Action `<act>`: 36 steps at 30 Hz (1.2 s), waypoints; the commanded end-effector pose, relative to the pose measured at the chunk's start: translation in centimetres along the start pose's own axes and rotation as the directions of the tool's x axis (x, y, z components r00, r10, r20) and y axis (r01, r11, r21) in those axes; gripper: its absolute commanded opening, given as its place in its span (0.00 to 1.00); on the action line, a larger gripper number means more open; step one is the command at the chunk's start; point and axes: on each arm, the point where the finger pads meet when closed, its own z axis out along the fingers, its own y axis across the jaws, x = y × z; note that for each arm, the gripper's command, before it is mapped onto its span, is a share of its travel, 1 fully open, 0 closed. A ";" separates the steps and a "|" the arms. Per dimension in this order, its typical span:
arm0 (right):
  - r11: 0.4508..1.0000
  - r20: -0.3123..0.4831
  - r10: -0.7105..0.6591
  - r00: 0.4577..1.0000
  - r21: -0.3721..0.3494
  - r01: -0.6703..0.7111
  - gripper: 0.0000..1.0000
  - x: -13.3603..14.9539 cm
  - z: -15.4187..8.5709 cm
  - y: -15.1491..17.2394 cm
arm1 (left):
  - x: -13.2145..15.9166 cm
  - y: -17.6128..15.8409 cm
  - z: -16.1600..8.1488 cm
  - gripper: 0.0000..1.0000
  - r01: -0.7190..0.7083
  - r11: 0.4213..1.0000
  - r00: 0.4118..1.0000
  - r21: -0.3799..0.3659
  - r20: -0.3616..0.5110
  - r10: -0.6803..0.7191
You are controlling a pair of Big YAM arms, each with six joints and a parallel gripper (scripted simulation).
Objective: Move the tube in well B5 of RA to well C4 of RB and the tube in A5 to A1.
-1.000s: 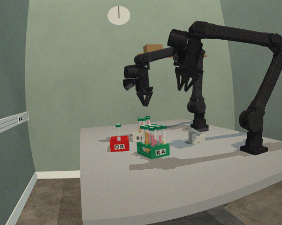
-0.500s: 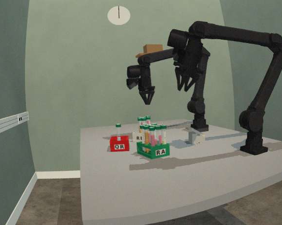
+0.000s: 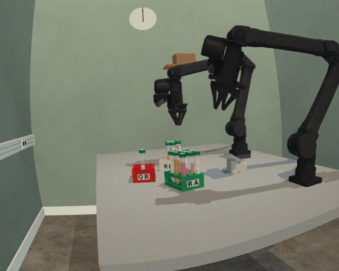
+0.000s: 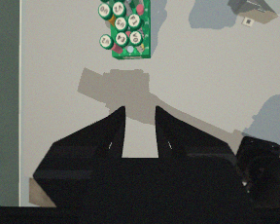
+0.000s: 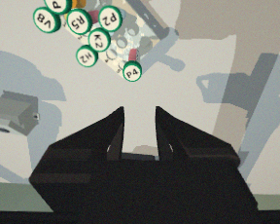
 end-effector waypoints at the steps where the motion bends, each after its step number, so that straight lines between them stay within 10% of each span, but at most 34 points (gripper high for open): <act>1: 1.000 0.020 -0.009 1.000 -0.002 0.009 0.30 -1.2 -0.2 0.8 | -0.9 0.9 -1.2 0.30 -0.012 0.999 1.000 -0.032 0.014 0.012; 36: 1.000 -0.001 -0.009 1.000 -0.003 0.009 0.30 -0.8 5.6 1.5 | -0.9 0.9 -1.2 0.30 -0.012 0.999 1.000 -0.032 0.014 0.012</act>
